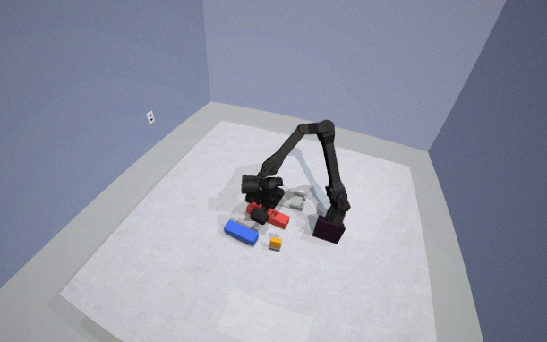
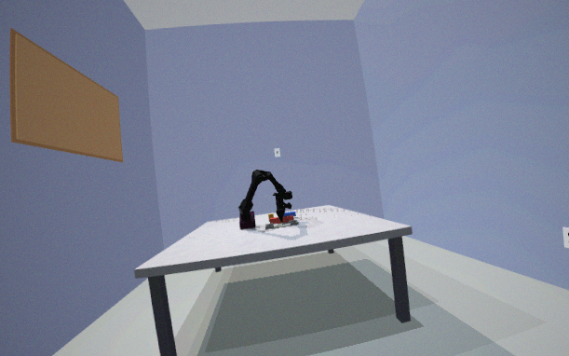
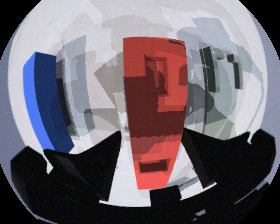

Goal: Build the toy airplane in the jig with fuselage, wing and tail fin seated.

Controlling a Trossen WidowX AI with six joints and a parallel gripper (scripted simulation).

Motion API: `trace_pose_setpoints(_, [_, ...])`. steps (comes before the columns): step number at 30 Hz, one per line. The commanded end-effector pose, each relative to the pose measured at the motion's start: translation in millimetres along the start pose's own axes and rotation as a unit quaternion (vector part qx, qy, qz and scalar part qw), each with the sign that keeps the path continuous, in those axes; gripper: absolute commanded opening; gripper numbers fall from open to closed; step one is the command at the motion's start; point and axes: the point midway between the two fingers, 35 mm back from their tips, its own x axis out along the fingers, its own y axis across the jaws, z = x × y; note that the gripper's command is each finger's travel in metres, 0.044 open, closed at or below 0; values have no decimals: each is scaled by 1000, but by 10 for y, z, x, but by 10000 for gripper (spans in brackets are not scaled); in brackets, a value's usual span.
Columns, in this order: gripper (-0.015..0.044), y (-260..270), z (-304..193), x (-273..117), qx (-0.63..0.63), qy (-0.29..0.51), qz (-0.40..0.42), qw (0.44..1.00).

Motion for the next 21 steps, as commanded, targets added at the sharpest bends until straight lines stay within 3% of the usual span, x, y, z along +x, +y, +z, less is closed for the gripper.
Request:
trace_pose_setpoints(1, [256, -8, -9, 16, -3, 0, -2, 1000])
trace_pose_setpoints(4, [177, -8, -9, 16, -3, 0, -2, 1000])
trace_pose_setpoints(11, [131, -8, -9, 16, -3, 0, -2, 1000])
trace_pose_setpoints(16, [0, 4, 7, -56, -3, 0, -1, 1000])
trace_pose_setpoints(21, [0, 23, 34, -202, -3, 0, 0, 1000])
